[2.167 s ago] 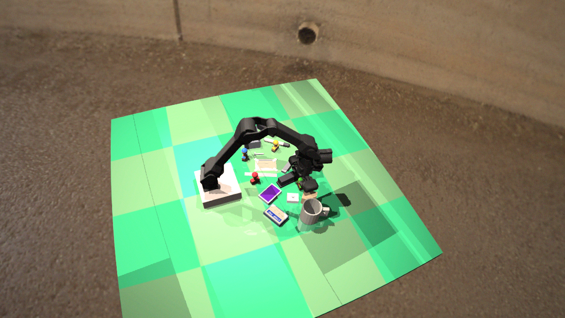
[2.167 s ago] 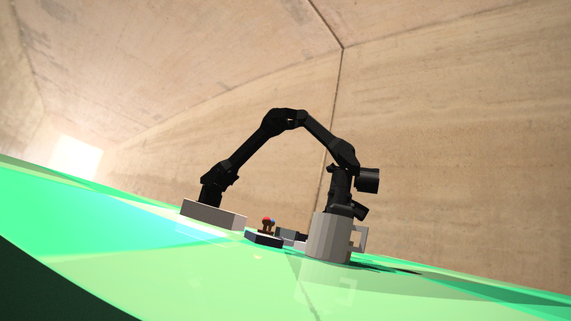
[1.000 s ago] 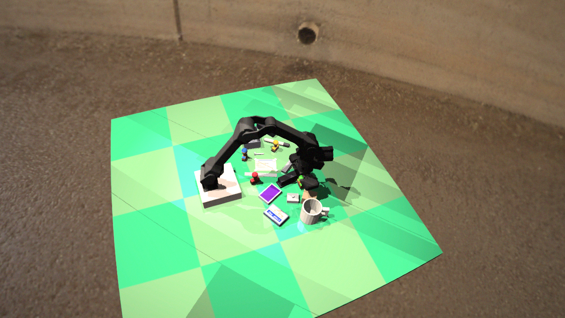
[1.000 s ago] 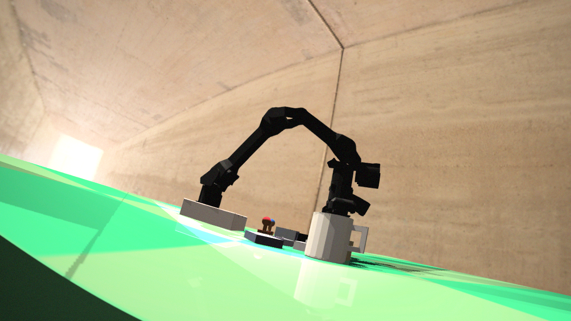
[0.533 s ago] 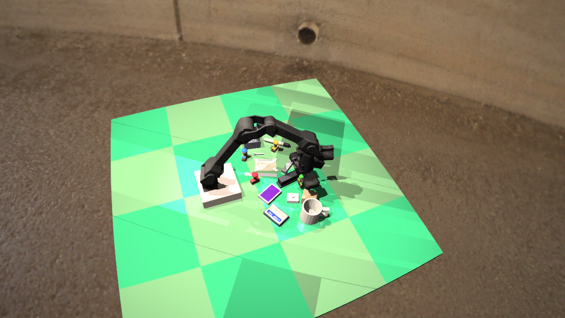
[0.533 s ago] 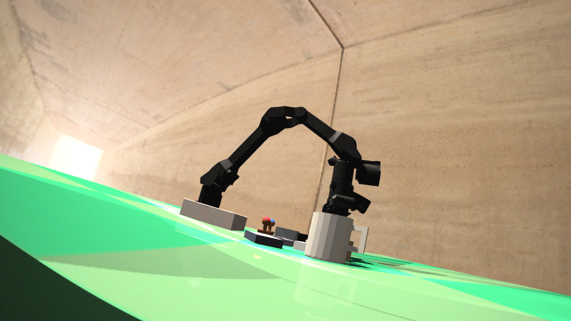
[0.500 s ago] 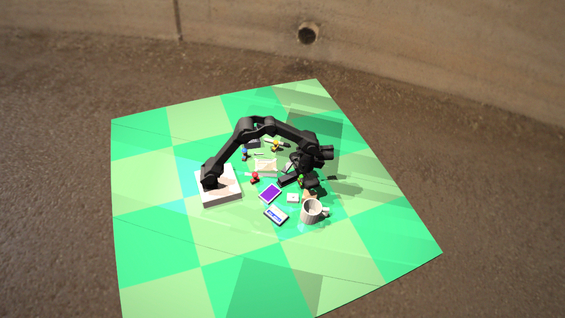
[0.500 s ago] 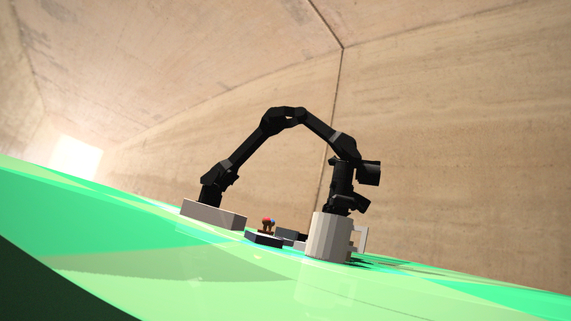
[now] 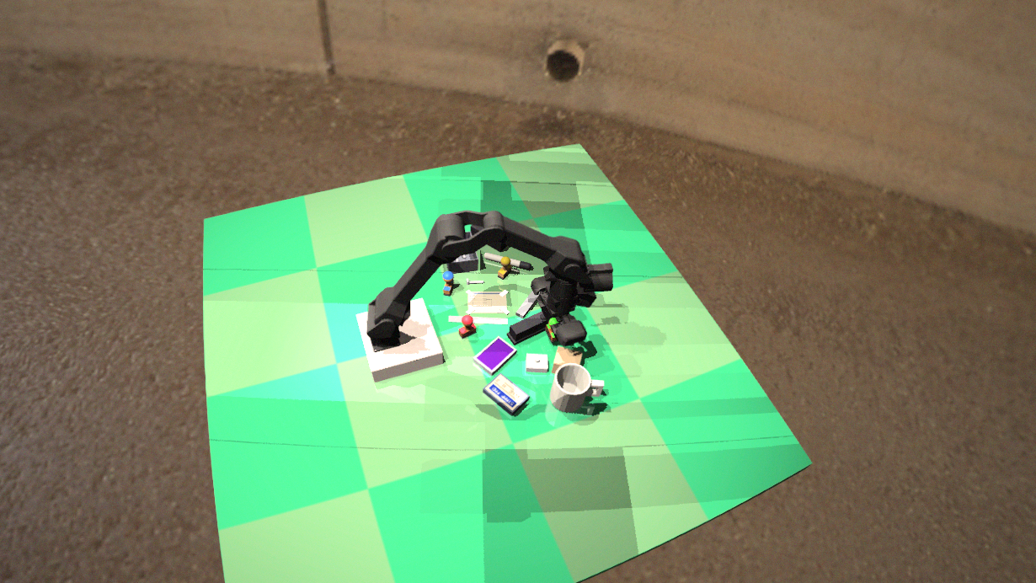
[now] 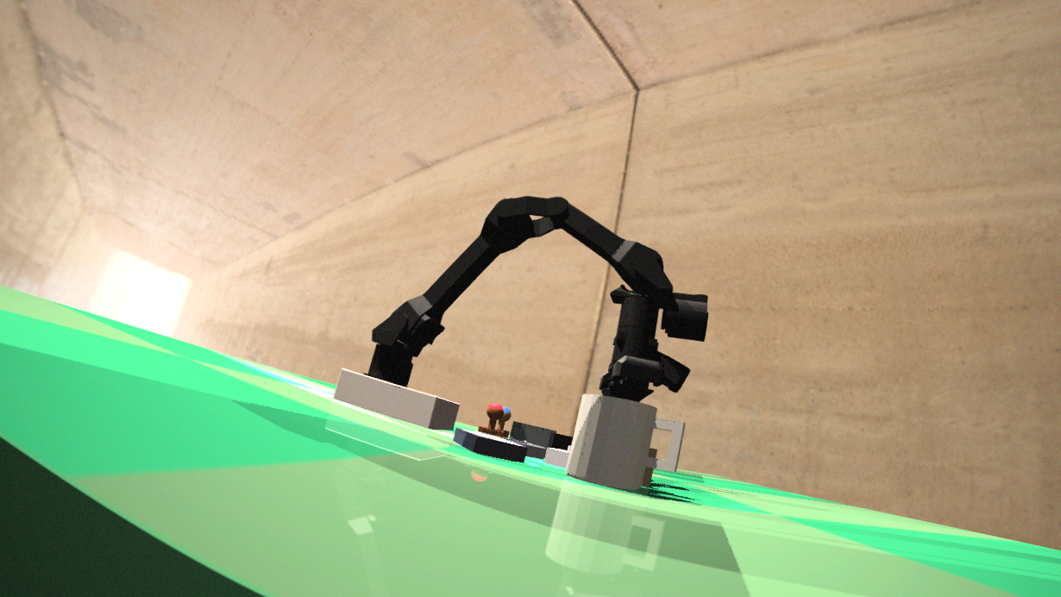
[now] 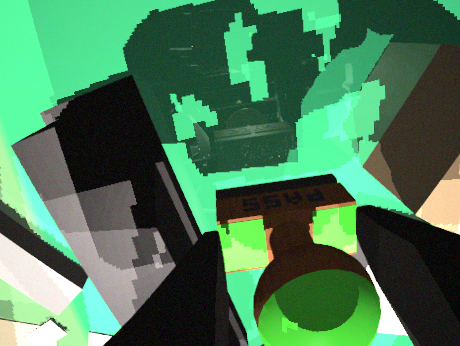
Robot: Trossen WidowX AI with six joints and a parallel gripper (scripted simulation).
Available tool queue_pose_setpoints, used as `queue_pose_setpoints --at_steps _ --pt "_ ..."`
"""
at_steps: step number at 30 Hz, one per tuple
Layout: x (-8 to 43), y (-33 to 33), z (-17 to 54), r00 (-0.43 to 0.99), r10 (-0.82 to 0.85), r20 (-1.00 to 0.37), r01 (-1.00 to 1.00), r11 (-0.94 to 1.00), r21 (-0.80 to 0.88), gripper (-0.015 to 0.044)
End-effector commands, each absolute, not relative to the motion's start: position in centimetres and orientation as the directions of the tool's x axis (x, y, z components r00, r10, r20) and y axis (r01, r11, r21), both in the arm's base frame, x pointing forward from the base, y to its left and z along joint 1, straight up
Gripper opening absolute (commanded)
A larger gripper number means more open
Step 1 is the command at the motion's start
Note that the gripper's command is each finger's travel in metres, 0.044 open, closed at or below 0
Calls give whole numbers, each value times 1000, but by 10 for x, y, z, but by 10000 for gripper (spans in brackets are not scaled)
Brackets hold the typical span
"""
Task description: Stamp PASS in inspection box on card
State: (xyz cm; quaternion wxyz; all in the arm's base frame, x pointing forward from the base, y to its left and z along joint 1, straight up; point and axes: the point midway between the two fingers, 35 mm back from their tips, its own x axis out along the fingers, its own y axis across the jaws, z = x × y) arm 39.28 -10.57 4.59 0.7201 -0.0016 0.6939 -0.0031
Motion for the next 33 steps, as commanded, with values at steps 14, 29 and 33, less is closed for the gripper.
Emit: queue_pose_setpoints --at_steps 14,29,33 --pt "393 -106 55 38 -7 -999 2 1000 -7 0" --pt "393 -106 63 38 -7 -999 2 1000 -7 0" --pt "392 -106 65 38 -7 -999 2 1000 -7 0"
